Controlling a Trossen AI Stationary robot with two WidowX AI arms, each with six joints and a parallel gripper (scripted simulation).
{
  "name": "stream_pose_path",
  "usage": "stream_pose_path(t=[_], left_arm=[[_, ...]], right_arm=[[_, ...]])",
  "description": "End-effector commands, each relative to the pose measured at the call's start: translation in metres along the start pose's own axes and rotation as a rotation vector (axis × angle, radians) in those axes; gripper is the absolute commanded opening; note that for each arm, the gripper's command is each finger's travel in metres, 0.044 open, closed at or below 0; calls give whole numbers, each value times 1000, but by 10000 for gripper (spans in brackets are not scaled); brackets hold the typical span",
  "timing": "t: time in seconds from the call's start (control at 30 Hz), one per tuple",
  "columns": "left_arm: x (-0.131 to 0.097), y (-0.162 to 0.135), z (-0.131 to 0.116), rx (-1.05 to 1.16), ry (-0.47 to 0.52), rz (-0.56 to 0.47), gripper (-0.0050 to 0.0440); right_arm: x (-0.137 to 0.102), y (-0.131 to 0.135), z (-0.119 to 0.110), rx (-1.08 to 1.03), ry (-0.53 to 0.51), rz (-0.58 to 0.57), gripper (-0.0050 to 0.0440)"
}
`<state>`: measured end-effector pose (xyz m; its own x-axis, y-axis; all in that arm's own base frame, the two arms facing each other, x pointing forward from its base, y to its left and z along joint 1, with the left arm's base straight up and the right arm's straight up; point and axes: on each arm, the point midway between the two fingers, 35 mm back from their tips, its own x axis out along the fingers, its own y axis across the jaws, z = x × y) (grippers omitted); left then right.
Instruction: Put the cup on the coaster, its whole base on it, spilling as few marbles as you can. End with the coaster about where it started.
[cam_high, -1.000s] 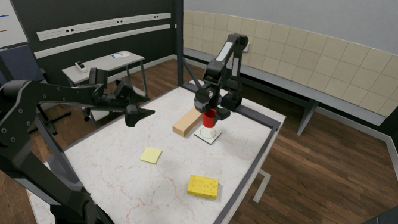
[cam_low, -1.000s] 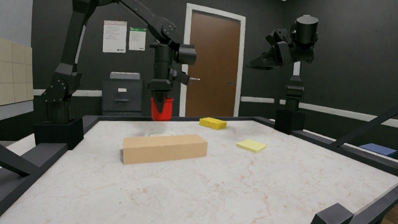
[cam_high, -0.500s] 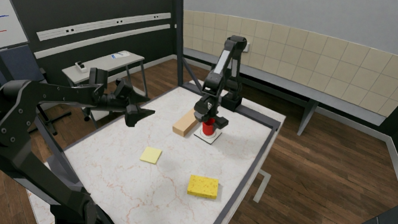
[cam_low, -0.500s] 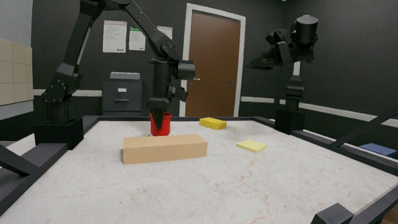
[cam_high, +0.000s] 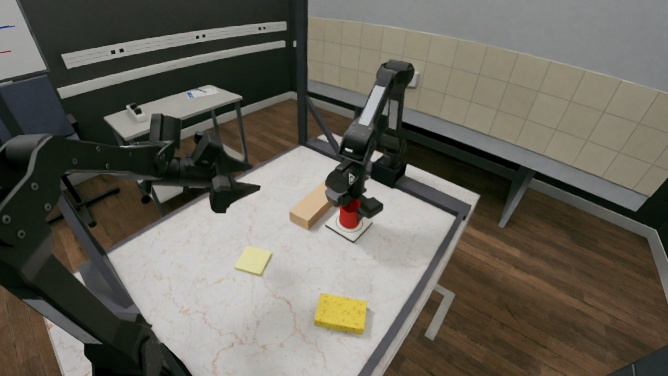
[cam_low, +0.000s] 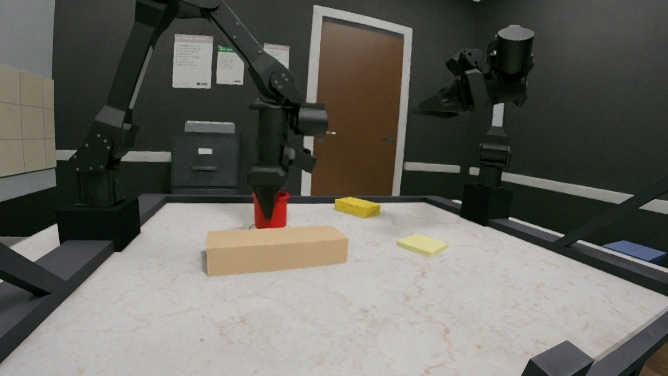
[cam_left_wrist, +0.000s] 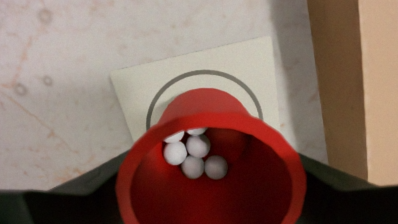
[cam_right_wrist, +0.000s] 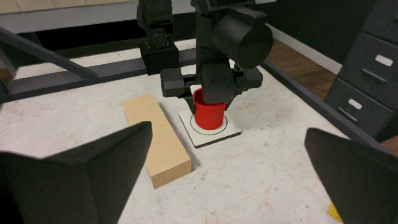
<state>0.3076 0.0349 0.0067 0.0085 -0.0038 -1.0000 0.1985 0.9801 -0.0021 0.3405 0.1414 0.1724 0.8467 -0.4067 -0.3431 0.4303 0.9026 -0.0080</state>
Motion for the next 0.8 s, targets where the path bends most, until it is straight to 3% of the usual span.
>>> stream_pose_path(t=[0.0,0.13,0.6,0.77], left_arm=[[-7,1,5,3,-27,6,317],[-7,1,5,3,-27,6,400],[-29,2,8,4,-39,7,400],[-64,2,7,3,-48,10,400]], right_arm=[[-3,1,11,31,-15,6,400],[-3,1,11,31,-15,6,400],[-3,1,11,31,-15,6,400],[-3,1,11,31,-15,6,400]])
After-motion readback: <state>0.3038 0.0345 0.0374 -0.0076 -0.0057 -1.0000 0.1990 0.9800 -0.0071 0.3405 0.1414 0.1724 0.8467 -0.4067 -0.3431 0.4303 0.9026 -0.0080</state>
